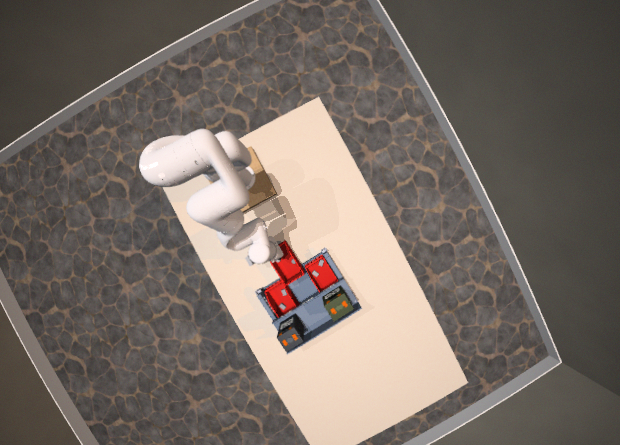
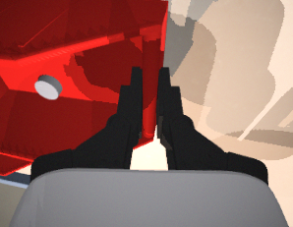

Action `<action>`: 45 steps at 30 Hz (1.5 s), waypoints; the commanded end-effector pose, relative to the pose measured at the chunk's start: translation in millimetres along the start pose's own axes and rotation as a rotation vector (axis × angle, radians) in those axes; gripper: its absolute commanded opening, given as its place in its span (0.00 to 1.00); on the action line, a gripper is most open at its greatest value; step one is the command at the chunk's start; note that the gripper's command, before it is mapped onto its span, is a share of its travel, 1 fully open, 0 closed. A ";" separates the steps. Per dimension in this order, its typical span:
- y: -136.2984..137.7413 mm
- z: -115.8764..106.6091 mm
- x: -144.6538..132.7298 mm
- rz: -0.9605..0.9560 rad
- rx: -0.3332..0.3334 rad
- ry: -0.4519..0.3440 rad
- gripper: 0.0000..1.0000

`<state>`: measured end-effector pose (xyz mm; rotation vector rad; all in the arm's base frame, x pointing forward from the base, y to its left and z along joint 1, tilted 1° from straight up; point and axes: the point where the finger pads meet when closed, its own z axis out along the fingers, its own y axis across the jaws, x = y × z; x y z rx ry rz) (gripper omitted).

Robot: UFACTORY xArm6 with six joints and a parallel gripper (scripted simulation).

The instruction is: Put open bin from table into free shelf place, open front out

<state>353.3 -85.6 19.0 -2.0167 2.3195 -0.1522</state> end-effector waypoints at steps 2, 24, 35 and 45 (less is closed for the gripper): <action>-1.4 -0.4 0.1 0.000 0.004 0.000 0.00; -1.5 -0.4 0.1 0.000 -0.056 0.000 0.00; -1.3 -0.4 0.1 0.000 -0.115 0.000 0.00; -1.3 -0.4 0.1 0.000 -0.115 0.000 0.00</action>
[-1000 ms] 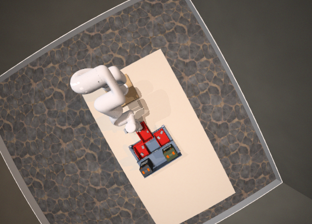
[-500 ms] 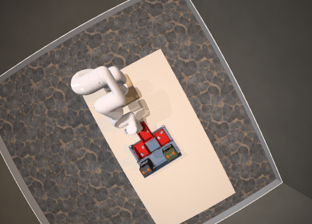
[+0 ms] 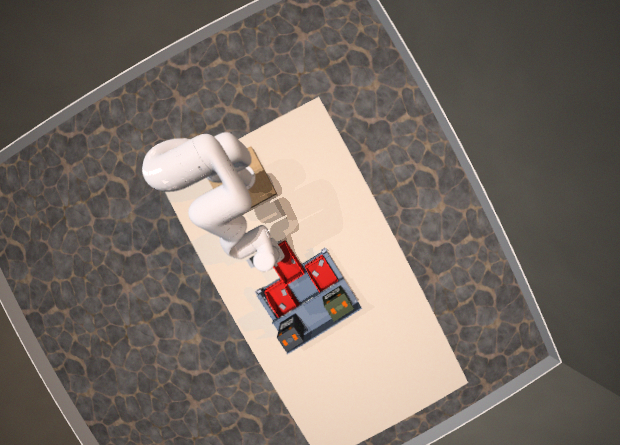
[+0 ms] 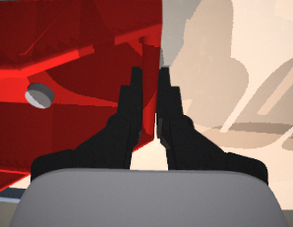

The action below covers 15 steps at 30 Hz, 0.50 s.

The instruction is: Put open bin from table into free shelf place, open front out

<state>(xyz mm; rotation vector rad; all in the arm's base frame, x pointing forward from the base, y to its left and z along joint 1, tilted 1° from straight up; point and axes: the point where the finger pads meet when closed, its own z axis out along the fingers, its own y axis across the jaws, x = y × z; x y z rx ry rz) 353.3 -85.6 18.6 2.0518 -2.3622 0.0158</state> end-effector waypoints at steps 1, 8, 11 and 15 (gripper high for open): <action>-1.3 -1.0 0.1 0.000 0.002 0.000 0.00; -11.4 -1.0 0.1 0.000 -0.006 0.000 0.00; -11.4 -1.0 0.1 0.000 -0.006 0.000 0.00; -11.4 -1.0 0.1 0.000 -0.006 0.000 0.00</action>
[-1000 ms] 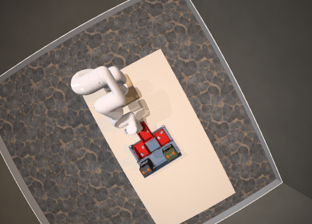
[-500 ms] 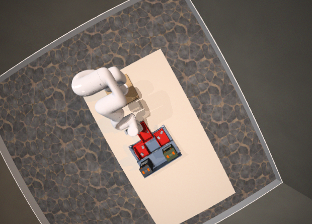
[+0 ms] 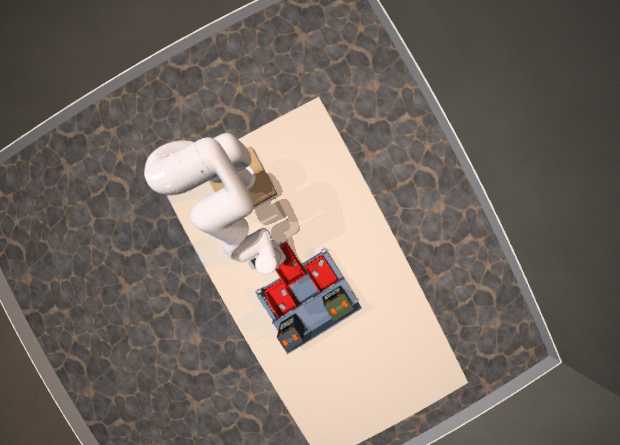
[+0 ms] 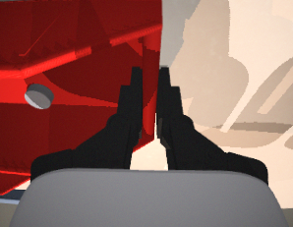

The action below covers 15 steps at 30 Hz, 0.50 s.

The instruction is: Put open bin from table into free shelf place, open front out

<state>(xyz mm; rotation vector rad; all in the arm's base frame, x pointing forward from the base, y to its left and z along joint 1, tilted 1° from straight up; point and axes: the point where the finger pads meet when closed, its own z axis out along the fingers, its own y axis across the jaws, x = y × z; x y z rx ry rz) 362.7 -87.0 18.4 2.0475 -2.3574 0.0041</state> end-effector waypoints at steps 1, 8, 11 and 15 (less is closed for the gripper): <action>-1.9 -1.2 0.1 0.000 0.004 0.000 0.00; -11.7 -1.2 0.1 0.000 0.004 0.000 0.00; -11.7 -1.2 0.1 0.000 0.004 0.000 0.00; -11.7 -1.2 0.1 0.000 0.004 0.000 0.00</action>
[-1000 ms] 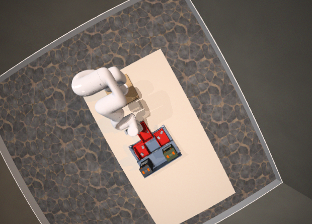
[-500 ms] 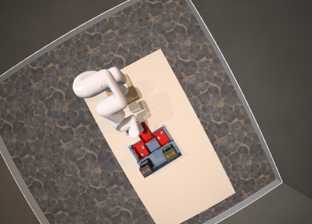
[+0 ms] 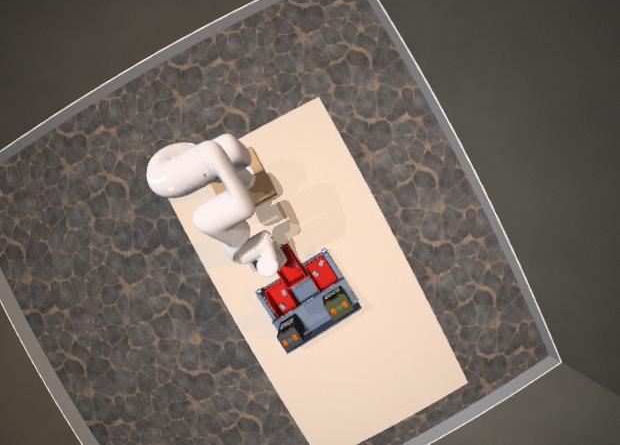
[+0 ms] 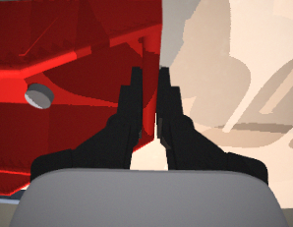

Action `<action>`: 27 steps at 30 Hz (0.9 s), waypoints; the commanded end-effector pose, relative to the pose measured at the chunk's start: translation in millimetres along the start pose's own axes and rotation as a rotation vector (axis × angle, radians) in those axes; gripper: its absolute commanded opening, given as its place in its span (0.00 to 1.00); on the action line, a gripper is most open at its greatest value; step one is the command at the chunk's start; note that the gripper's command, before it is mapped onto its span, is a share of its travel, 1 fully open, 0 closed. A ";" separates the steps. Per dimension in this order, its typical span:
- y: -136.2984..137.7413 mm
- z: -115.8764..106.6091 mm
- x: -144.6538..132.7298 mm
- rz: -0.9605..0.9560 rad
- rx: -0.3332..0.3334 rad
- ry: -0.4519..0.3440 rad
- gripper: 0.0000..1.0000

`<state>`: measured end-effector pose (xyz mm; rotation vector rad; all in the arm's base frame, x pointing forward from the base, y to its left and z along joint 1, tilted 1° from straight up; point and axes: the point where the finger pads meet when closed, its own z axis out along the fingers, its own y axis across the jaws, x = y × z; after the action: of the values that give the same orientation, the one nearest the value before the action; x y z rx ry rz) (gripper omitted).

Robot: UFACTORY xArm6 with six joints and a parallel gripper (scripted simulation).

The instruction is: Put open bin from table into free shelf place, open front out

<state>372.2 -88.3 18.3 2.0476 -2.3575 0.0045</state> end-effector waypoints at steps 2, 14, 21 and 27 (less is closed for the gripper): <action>-2.0 -1.1 0.1 0.000 0.004 0.000 0.00; -11.9 -1.2 0.1 0.000 0.004 0.000 0.00; -11.9 -1.2 0.1 0.000 0.004 0.000 0.00; -21.7 -1.2 0.1 0.000 0.004 0.000 0.00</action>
<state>385.9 -90.2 18.1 2.0474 -2.3574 0.0040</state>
